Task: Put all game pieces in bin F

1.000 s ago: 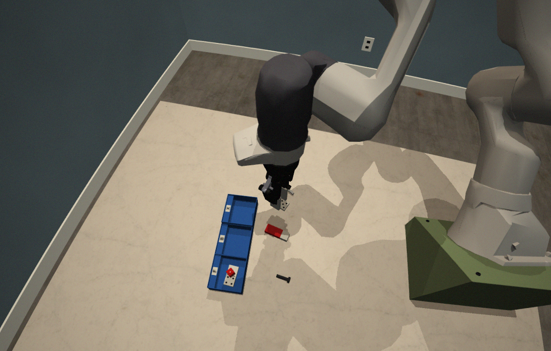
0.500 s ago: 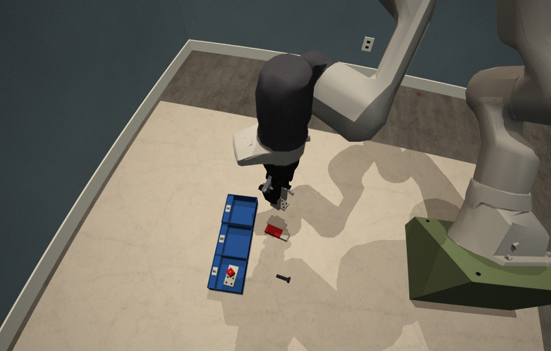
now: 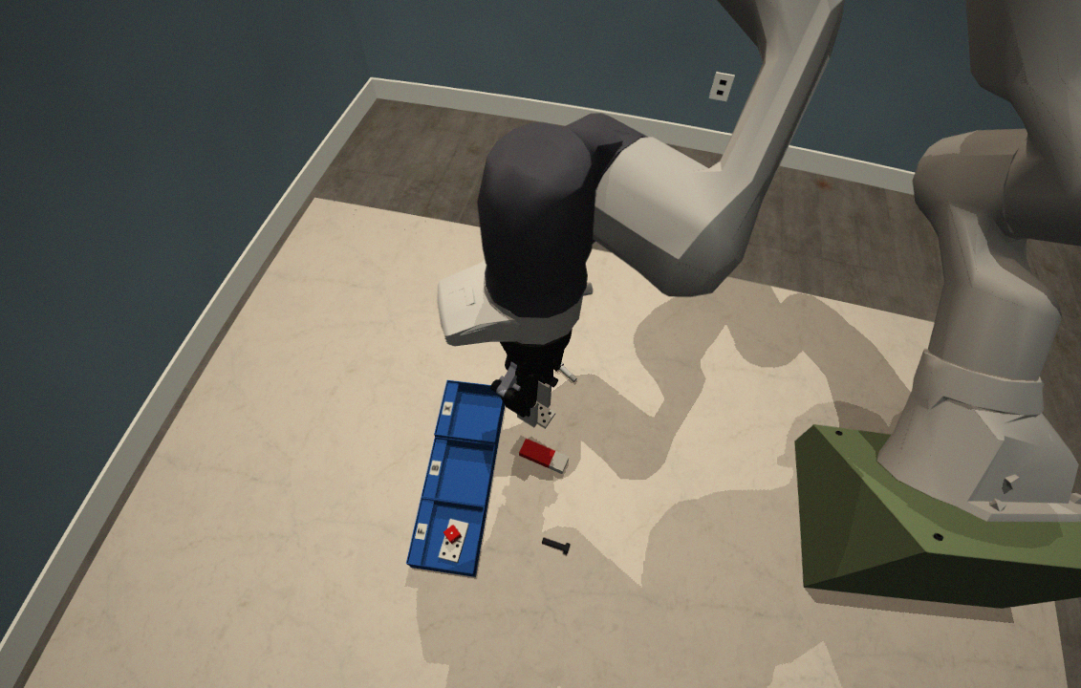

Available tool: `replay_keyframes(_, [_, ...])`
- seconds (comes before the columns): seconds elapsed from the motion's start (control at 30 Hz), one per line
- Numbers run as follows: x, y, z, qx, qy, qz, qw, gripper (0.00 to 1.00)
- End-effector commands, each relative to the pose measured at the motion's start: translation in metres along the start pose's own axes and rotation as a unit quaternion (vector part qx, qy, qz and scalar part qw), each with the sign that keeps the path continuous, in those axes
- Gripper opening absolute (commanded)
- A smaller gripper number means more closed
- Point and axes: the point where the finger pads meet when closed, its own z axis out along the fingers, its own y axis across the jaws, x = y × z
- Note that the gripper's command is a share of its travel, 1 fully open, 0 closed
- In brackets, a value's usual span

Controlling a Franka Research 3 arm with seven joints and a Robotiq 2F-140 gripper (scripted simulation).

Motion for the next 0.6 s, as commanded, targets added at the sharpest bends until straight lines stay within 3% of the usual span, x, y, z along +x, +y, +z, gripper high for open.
replay_keyframes(0.0, [-0.002, -0.021, -0.001, -0.001, -0.002, 0.003, 1.000, 0.13])
replay_keyframes(0.1, [-0.002, -0.027, -0.001, -0.001, -0.002, 0.003, 1.000, 0.13])
replay_keyframes(0.53, [-0.001, -0.105, 0.000, -0.001, -0.002, 0.003, 1.000, 0.13])
replay_keyframes(0.57, [-0.001, -0.111, 0.000, -0.001, -0.002, 0.028, 1.000, 0.13])
